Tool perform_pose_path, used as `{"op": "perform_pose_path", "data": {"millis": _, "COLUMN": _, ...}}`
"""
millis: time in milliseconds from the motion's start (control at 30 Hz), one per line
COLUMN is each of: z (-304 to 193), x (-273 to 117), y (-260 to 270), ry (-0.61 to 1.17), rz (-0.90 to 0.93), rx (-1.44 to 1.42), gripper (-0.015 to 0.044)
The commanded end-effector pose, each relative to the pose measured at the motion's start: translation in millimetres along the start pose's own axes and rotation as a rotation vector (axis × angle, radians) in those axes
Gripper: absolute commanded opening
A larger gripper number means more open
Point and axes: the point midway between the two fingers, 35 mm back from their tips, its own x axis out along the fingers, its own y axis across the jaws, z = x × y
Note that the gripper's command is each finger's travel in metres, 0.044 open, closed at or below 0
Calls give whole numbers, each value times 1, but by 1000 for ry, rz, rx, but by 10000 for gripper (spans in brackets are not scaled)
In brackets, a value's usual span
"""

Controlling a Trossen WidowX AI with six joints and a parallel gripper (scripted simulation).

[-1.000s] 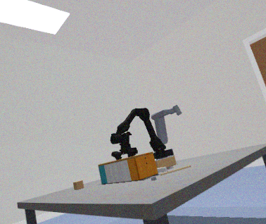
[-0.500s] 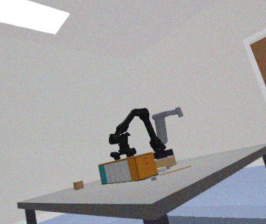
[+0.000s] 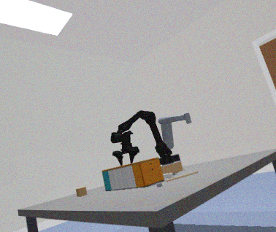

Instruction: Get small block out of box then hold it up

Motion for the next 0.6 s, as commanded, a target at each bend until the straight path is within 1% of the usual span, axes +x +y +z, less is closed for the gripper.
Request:
{"op": "perform_pose_path", "data": {"millis": 0, "z": -7, "x": -20, "y": -1, "ry": 5, "rz": -21, "rx": 15, "gripper": 400}}
{"op": "perform_pose_path", "data": {"millis": 200, "z": -5, "x": -16, "y": 0, "ry": 1, "rz": -14, "rx": 6, "gripper": 400}}
{"op": "perform_pose_path", "data": {"millis": 233, "z": -8, "x": -16, "y": 0, "ry": 2, "rz": -15, "rx": 25, "gripper": 374}}
{"op": "perform_pose_path", "data": {"millis": 333, "z": -28, "x": -18, "y": 3, "ry": -2, "rz": -27, "rx": 267, "gripper": 295}}
{"op": "perform_pose_path", "data": {"millis": 367, "z": -29, "x": -17, "y": 4, "ry": -14, "rz": -30, "rx": 357, "gripper": 285}}
{"op": "perform_pose_path", "data": {"millis": 567, "z": -35, "x": -14, "y": 9, "ry": -89, "rz": -28, "rx": 912, "gripper": 285}}
